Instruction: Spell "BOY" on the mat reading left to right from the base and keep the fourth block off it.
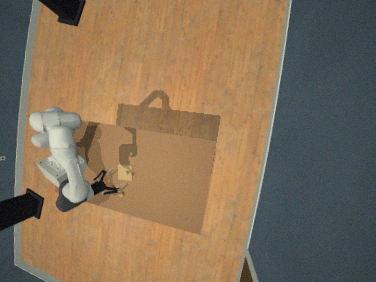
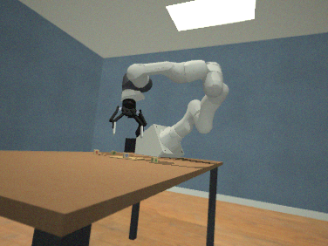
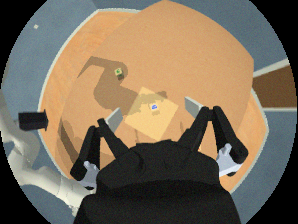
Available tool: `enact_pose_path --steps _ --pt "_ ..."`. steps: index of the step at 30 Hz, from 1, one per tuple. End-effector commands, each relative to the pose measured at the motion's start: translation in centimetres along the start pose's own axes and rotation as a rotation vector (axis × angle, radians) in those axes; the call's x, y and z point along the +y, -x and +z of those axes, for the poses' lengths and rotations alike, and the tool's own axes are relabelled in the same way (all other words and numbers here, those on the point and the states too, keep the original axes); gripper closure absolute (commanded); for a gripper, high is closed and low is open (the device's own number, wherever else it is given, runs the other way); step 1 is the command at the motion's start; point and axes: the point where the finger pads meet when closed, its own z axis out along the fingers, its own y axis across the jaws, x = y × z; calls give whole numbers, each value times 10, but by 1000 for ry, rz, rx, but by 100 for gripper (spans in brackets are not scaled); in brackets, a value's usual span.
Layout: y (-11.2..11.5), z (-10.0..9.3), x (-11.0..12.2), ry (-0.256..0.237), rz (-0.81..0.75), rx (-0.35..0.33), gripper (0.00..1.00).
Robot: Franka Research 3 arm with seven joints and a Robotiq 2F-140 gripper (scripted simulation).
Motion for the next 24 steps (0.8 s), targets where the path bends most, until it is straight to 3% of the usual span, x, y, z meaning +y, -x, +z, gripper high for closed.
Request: enact_pose_path --steps 1,18,20,24 --pt "-1 0 1 1 5 3 0" --pt "0 0 1 1 5 3 0" --pt "13 -3 6 3 5 4 0" --pt "85 -17 25 8 4 5 0"
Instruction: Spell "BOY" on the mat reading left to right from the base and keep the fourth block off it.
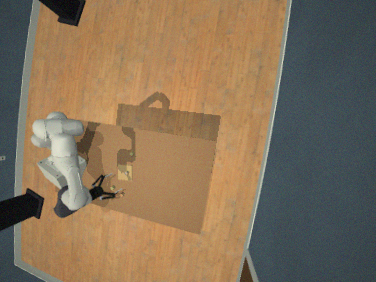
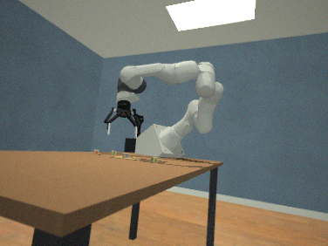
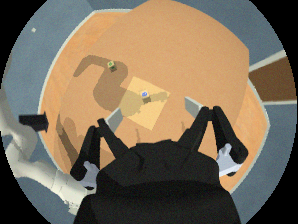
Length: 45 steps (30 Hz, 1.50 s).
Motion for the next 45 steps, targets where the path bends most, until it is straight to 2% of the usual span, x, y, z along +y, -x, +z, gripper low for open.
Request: enact_pose_path --steps 1,4,6,8,10,45 --pt "58 -8 9 1 -29 9 0" --pt "115 -14 15 -1 -29 8 0" --pt "115 -14 15 -1 -29 8 0" --pt "155 -17 14 -4 -29 7 0" --pt "170 -18 13 -6 -29 7 0" --pt "171 -18 13 -6 -29 7 0"
